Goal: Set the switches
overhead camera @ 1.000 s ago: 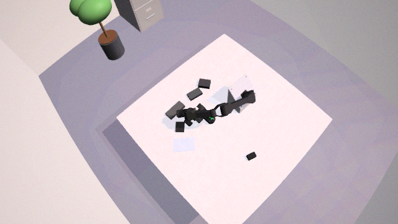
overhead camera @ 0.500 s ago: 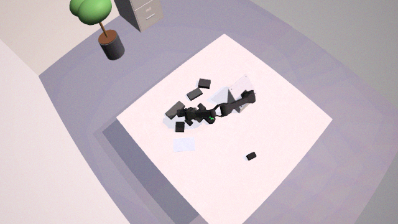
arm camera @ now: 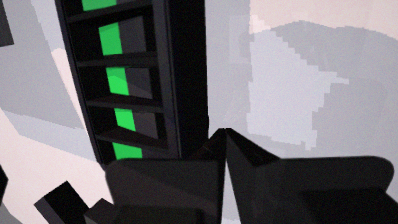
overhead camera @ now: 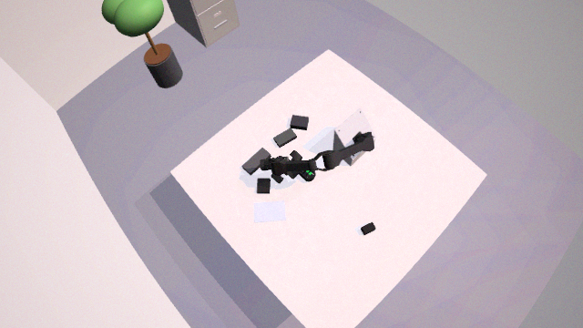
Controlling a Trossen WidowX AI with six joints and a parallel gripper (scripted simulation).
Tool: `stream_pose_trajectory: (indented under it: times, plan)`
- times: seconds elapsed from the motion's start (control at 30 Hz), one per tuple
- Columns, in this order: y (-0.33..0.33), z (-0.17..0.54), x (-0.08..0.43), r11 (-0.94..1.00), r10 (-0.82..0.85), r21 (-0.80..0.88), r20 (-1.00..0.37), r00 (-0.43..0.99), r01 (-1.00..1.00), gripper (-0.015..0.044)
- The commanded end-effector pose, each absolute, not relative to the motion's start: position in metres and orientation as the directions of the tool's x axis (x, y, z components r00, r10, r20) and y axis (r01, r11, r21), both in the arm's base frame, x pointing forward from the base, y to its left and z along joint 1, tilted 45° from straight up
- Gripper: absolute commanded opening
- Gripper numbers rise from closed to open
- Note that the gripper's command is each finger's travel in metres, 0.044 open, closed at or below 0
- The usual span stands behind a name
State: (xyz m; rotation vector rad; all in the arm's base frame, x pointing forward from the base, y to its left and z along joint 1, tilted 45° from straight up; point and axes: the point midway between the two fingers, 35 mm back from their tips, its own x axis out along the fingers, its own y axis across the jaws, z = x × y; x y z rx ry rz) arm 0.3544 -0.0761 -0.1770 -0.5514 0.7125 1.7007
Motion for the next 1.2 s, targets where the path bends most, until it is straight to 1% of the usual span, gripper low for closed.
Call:
stream_pose_trajectory:
  times: [0.0,0.7,0.93,1.17]
  plan:
    - [-0.077,-0.175,0.354,-0.163,0.684,0.166,-0.692,-0.233,-0.972,0.0000]
    - [-0.077,-0.177,0.332,-0.163,0.684,0.167,-0.691,-0.234,-0.972,0.0000]
    - [-0.111,-0.141,0.359,-0.162,0.682,0.166,-0.694,-0.232,-0.973,0.0000]
    - [-0.114,-0.135,0.360,-0.146,0.683,0.158,-0.698,-0.216,-0.976,0.0000]
